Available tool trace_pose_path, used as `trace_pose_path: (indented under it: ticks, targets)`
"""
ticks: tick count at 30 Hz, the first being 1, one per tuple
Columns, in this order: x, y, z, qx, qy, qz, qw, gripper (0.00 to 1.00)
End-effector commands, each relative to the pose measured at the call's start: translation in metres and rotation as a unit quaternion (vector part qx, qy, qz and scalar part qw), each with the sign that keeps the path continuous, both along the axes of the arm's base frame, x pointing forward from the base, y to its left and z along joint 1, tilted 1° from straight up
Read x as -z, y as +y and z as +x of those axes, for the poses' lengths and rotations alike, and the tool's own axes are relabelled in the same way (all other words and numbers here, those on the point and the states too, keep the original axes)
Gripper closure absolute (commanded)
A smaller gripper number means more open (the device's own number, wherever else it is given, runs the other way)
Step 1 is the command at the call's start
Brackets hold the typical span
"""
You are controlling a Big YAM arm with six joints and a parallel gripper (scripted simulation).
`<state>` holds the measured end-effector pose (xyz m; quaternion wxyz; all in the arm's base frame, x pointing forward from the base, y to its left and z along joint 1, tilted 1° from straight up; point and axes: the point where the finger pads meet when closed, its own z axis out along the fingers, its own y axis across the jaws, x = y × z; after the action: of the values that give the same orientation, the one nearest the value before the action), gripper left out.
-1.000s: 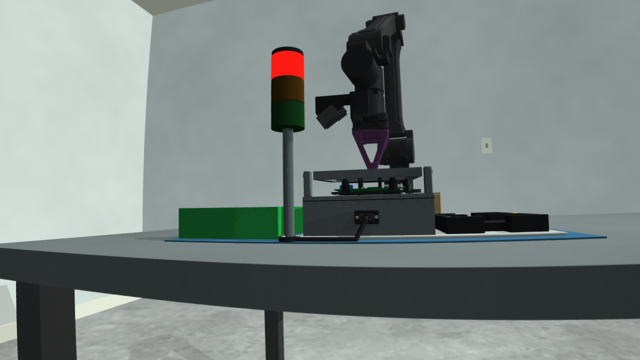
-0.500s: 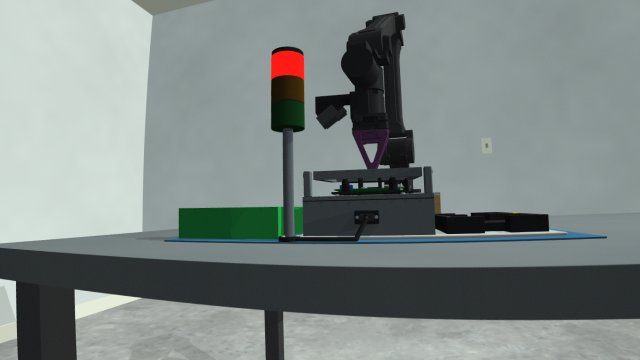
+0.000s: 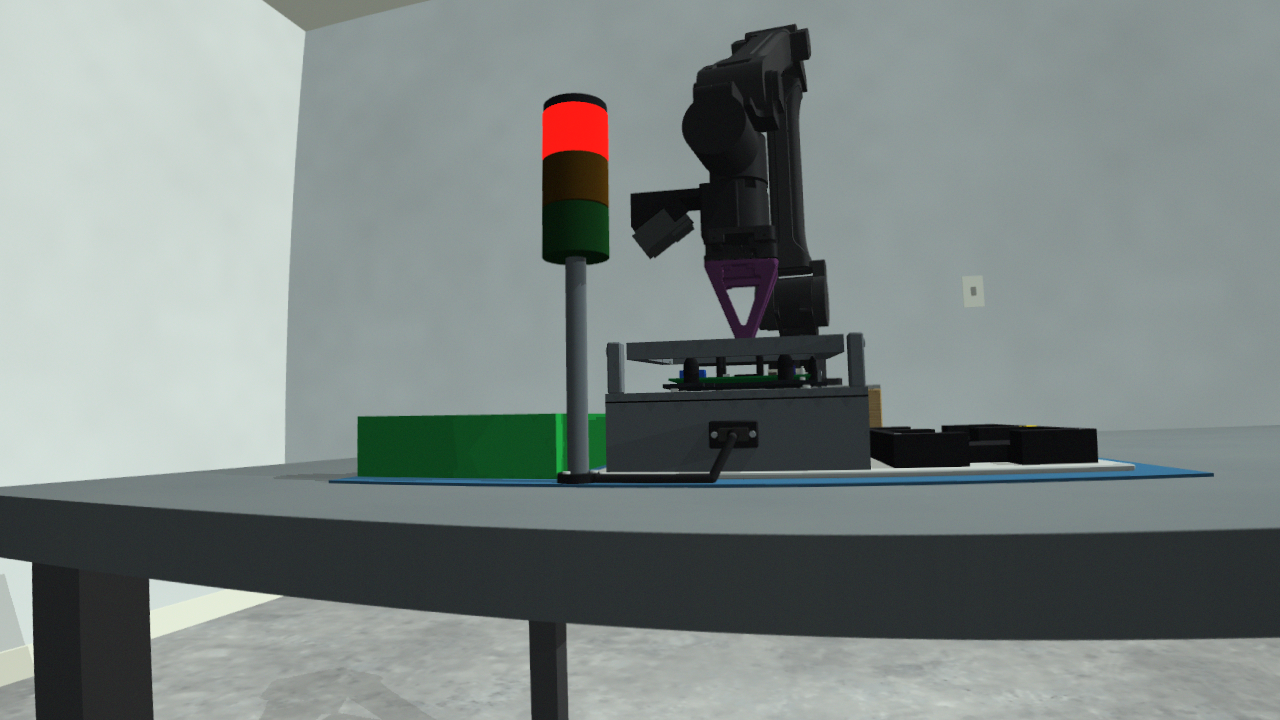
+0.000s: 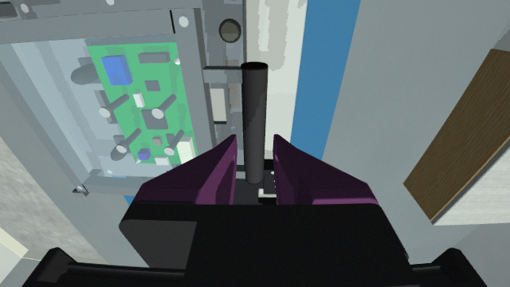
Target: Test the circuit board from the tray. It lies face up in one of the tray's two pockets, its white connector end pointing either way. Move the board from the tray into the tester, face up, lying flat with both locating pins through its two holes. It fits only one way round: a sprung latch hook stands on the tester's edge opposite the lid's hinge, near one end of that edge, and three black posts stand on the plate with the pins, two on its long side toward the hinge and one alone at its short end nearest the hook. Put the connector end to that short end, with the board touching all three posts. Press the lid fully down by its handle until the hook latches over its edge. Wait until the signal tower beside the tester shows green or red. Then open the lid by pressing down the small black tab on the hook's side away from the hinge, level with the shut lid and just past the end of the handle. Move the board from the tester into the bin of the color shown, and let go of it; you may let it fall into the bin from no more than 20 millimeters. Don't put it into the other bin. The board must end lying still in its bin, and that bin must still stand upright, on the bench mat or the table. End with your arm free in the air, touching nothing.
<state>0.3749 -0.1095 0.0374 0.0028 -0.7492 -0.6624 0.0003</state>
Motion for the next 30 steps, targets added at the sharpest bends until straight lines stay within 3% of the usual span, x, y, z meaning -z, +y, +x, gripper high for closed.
trace_pose_path:
  ticks: [1, 30]
  targets:
    - [-0.0082, -0.0088, 0.0184, -0.003, -0.013, -0.005, 1.000, 0.74]
    - [-0.0062, -0.0086, 0.0163, -0.002, -0.011, -0.005, 1.000, 0.74]
